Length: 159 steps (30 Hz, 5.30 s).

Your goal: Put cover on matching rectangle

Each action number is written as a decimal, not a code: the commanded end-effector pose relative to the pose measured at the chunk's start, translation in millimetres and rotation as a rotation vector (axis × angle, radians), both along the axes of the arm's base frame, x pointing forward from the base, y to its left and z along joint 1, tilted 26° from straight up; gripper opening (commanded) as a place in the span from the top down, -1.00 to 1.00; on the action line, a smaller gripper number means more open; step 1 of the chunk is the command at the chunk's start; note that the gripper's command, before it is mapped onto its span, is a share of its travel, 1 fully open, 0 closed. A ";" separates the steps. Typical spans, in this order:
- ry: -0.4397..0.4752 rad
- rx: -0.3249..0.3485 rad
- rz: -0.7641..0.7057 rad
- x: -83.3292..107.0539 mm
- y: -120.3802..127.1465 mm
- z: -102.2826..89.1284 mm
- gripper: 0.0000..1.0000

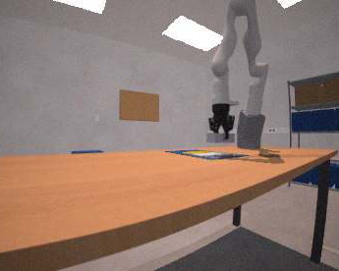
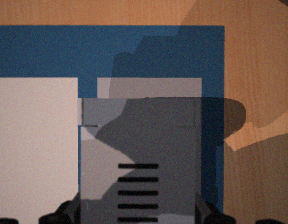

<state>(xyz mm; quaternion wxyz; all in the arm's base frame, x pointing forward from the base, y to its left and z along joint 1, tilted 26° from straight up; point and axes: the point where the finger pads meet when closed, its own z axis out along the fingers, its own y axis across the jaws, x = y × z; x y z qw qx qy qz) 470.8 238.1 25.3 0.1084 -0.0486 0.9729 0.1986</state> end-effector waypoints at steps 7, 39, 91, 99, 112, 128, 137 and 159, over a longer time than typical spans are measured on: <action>0.005 0.003 0.007 -1.6 -9.4 -5.5 1.00; 0.001 0.004 0.006 13.4 -85.4 -42.9 1.00; 0.002 0.003 0.006 38.9 -246.0 -123.7 1.00; 0.000 0.002 0.006 39.8 -247.0 -123.1 1.00; 0.000 0.002 0.006 39.8 -247.0 -123.1 1.00; 0.002 0.003 0.006 40.4 -244.5 -129.0 1.00; 0.002 0.003 0.006 43.1 -240.2 -138.2 1.00; 0.001 0.003 0.006 47.0 -234.5 -150.3 1.00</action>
